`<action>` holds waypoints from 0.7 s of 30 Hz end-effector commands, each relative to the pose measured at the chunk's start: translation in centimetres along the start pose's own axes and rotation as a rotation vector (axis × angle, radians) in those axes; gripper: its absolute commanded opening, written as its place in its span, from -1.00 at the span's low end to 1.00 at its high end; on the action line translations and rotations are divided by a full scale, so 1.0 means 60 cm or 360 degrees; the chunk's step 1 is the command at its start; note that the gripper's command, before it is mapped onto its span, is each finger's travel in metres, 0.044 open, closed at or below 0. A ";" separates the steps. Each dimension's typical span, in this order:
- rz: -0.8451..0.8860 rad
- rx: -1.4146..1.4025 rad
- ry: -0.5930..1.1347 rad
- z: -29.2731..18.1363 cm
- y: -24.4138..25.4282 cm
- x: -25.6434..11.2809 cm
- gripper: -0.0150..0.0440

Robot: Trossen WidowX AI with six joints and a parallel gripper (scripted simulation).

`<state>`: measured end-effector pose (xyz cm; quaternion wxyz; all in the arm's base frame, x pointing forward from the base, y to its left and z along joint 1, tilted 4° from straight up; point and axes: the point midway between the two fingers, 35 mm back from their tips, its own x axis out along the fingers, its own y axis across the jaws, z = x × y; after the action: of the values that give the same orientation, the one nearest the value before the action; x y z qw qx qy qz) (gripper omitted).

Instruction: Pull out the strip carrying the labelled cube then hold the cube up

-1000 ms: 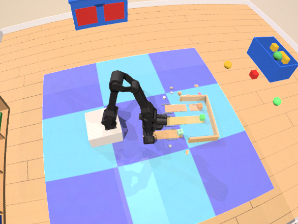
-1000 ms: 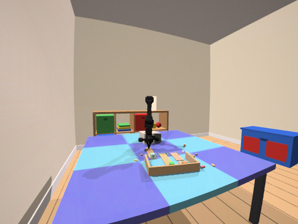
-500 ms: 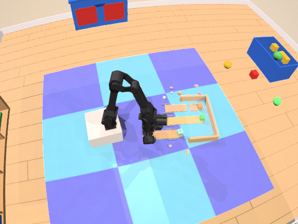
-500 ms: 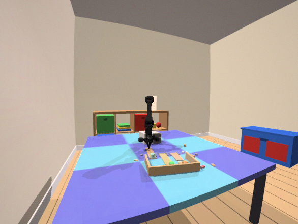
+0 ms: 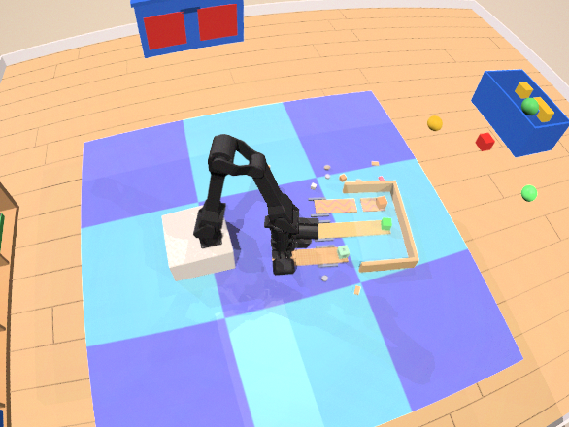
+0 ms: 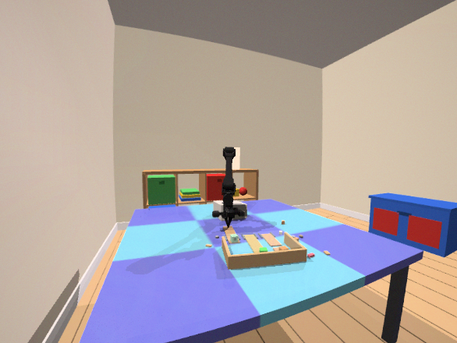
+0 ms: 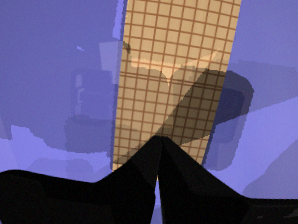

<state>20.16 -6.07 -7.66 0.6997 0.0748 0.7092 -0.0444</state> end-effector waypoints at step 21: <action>-0.0001 -0.0002 0.0010 0.002 0.000 -0.015 -0.49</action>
<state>20.13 -6.06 -7.48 0.6991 0.0749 0.7097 -0.0443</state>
